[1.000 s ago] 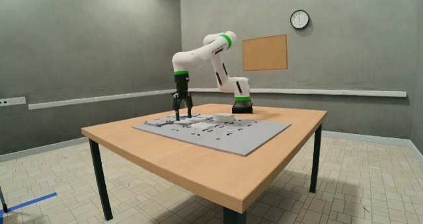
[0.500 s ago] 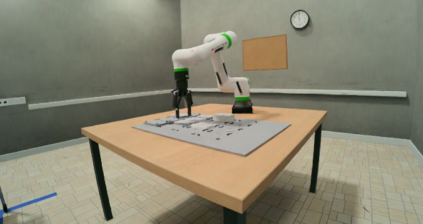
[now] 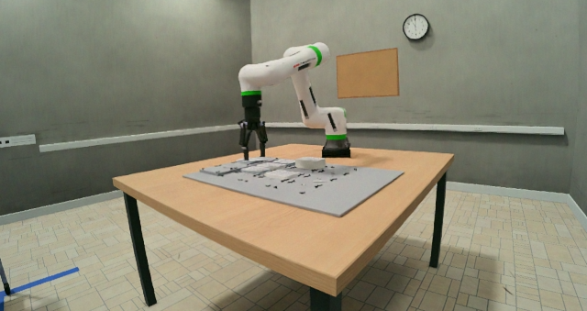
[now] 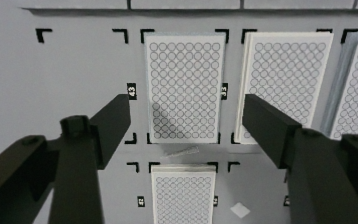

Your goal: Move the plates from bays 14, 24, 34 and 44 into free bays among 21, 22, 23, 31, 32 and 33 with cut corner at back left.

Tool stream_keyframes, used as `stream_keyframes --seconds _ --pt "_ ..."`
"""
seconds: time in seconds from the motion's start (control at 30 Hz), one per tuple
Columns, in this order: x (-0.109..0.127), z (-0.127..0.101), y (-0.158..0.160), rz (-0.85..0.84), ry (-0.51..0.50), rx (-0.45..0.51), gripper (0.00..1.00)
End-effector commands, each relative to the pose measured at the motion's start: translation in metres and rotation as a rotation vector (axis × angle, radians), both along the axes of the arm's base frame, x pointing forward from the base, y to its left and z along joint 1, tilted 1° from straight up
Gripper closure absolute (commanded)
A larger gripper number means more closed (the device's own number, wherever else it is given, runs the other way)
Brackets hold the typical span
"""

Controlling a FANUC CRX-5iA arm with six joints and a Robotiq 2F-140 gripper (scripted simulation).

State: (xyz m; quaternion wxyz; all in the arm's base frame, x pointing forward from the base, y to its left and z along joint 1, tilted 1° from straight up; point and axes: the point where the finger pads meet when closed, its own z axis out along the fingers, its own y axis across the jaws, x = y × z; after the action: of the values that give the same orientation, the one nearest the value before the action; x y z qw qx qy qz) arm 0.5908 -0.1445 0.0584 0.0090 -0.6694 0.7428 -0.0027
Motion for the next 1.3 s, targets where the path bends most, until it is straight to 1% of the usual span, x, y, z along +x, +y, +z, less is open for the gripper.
stream_keyframes --seconds 0.0,0.2,0.6,1.0,1.07,1.27 --pt "0.001 0.004 0.000 0.000 -0.002 -0.001 0.30" --pt "0.001 0.012 0.000 0.000 -0.002 -0.001 0.30" --pt "0.001 0.012 0.000 0.000 -0.002 -0.001 0.30" --pt "-0.030 0.011 -0.038 0.000 -0.002 -0.001 0.30" --pt "-0.030 0.011 -0.038 0.000 -0.002 -0.001 0.30" --pt "-0.045 0.010 -0.056 0.000 -0.002 -0.001 0.30"
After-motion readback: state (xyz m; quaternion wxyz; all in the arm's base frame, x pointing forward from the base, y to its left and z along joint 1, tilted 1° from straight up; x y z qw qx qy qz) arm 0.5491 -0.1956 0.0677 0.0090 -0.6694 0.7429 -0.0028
